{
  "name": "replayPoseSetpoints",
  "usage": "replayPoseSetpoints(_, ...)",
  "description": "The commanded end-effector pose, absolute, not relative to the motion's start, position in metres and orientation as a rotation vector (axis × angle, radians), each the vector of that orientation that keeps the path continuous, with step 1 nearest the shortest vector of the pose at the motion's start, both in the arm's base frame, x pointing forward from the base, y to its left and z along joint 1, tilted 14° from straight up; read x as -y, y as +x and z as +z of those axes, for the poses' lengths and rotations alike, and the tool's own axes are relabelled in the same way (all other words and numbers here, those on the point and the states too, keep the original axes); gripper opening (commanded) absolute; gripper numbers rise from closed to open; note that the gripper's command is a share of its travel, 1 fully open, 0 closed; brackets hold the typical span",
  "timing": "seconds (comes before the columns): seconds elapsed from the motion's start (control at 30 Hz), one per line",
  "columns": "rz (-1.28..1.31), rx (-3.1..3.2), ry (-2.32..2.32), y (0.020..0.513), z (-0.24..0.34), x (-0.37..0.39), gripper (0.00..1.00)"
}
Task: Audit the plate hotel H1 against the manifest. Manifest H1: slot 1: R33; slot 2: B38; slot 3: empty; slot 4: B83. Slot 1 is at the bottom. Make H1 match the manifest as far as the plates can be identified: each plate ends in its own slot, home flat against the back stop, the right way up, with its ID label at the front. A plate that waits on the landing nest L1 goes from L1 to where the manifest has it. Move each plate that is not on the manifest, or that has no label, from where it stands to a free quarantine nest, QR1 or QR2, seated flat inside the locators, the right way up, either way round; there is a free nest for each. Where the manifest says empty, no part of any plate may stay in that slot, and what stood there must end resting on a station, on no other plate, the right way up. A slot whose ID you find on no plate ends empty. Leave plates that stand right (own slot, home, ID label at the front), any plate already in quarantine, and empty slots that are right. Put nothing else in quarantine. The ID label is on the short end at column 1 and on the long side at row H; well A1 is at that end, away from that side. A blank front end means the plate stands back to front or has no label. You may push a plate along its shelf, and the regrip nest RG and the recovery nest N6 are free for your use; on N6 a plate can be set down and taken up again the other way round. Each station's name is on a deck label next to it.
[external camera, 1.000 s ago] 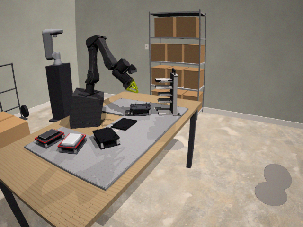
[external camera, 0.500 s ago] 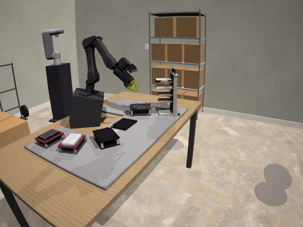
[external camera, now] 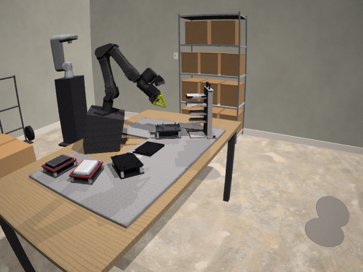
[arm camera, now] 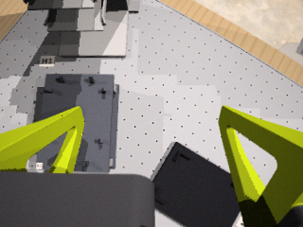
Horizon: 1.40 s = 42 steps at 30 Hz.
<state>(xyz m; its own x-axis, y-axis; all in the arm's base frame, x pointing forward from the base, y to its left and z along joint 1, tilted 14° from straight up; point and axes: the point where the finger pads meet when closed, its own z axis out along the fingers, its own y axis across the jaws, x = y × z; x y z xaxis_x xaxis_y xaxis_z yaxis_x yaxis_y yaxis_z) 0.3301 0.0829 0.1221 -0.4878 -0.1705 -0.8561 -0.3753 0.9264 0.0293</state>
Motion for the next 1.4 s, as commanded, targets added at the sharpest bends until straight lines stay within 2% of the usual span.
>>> replayPoseSetpoints(0.0, 0.247, -2.084, -0.360, 0.325, 0.123, -0.089, 1.00)
replayPoseSetpoints(1.37, 0.262, -2.070, -0.351, 0.293, 0.144, -0.207, 1.00)
